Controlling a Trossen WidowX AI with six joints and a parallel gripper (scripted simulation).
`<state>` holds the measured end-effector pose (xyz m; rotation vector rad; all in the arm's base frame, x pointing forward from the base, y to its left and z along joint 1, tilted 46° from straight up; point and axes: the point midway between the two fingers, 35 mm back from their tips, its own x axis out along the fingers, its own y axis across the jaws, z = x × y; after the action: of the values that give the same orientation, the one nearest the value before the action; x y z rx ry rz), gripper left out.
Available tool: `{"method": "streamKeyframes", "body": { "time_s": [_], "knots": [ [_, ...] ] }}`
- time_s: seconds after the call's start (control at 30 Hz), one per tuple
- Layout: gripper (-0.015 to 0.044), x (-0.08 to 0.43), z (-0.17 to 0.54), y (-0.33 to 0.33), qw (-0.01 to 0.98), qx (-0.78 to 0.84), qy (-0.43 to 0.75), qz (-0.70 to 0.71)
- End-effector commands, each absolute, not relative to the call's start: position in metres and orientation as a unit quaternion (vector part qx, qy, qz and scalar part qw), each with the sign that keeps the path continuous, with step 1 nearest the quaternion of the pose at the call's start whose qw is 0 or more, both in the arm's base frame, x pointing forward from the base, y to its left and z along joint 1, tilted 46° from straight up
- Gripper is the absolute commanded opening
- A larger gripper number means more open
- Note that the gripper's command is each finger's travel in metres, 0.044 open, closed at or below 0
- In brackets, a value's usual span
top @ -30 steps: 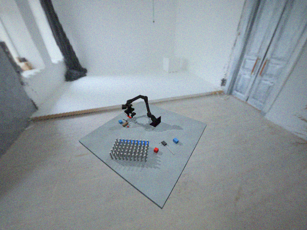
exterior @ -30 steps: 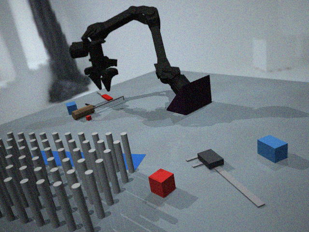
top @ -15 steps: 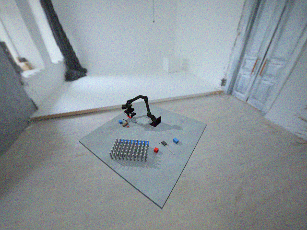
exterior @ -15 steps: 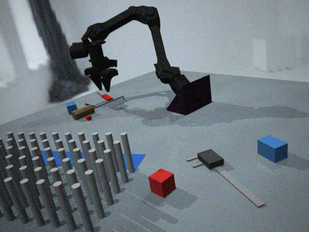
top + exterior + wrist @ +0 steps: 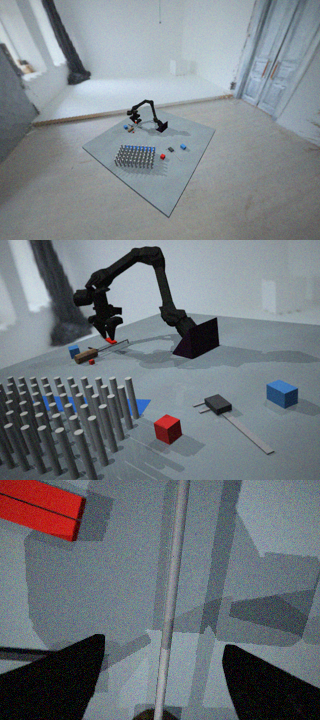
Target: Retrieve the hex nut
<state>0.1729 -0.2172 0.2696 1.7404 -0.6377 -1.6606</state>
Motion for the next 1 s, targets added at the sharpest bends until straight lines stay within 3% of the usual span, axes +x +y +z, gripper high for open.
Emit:
{"method": "streamKeyframes", "body": {
  "time_s": [0.0, 0.8, 0.97],
  "knots": [
    [0.0280, 0.174, 0.262, -0.222, 0.321, 0.663, -0.239, -0.633],
    [0.0280, 0.174, 0.238, -0.247, 0.323, 0.662, -0.240, -0.632],
    [0.0149, 0.174, 0.238, -0.247, 0.323, 0.662, -0.240, -0.632]
  ]
}}
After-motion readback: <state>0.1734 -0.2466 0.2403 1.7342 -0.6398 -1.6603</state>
